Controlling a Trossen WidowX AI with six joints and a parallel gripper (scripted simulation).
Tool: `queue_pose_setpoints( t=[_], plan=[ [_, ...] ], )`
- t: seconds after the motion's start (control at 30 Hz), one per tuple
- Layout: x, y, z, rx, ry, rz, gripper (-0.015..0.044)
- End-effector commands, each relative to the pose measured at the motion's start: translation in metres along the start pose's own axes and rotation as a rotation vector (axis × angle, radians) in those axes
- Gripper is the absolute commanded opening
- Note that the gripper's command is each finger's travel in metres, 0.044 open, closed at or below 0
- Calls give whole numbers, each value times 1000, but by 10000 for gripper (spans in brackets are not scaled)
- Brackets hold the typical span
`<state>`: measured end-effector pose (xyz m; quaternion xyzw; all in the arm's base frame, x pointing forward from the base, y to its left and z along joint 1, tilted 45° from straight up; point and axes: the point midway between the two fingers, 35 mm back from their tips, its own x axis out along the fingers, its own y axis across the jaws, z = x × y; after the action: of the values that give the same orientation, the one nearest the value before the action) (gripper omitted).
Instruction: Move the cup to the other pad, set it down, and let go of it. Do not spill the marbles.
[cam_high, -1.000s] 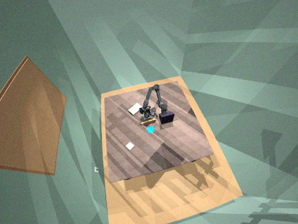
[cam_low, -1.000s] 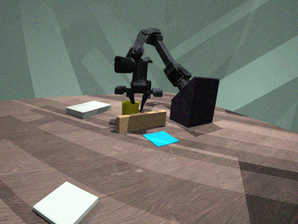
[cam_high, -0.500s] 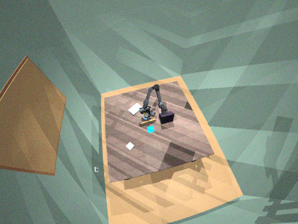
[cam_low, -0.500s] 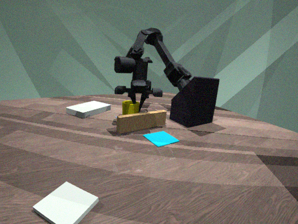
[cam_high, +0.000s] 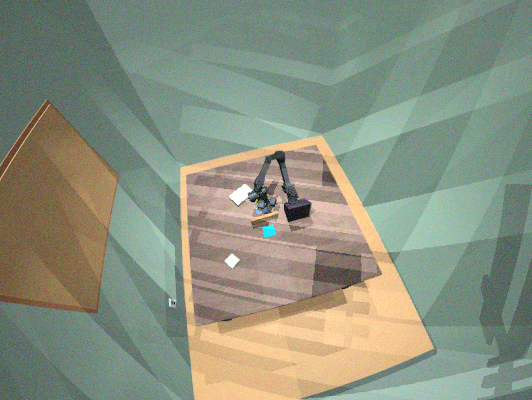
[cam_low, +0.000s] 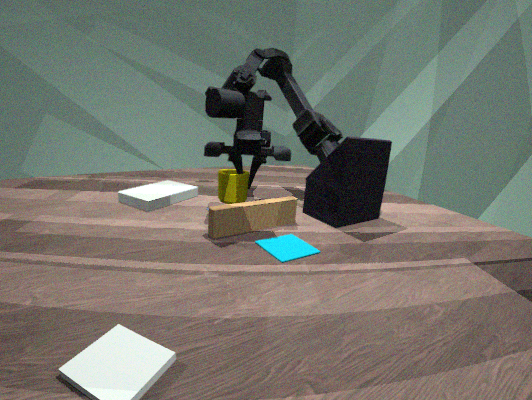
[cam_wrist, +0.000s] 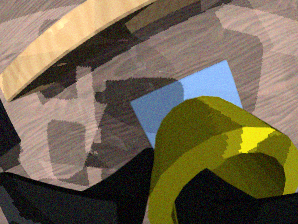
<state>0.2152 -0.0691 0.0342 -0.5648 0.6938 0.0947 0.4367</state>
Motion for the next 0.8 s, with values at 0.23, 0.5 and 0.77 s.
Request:
queue_pose_setpoints(
  t=[0.23, 0.5, 0.77],
  plan=[
    [-36, -1, 3, 5, -4, -1, 0],
    [-56, -1, 3, 4, 3, -3, 0],
    [-52, -1, 3, -1, 3, -6, 0]
  ],
)
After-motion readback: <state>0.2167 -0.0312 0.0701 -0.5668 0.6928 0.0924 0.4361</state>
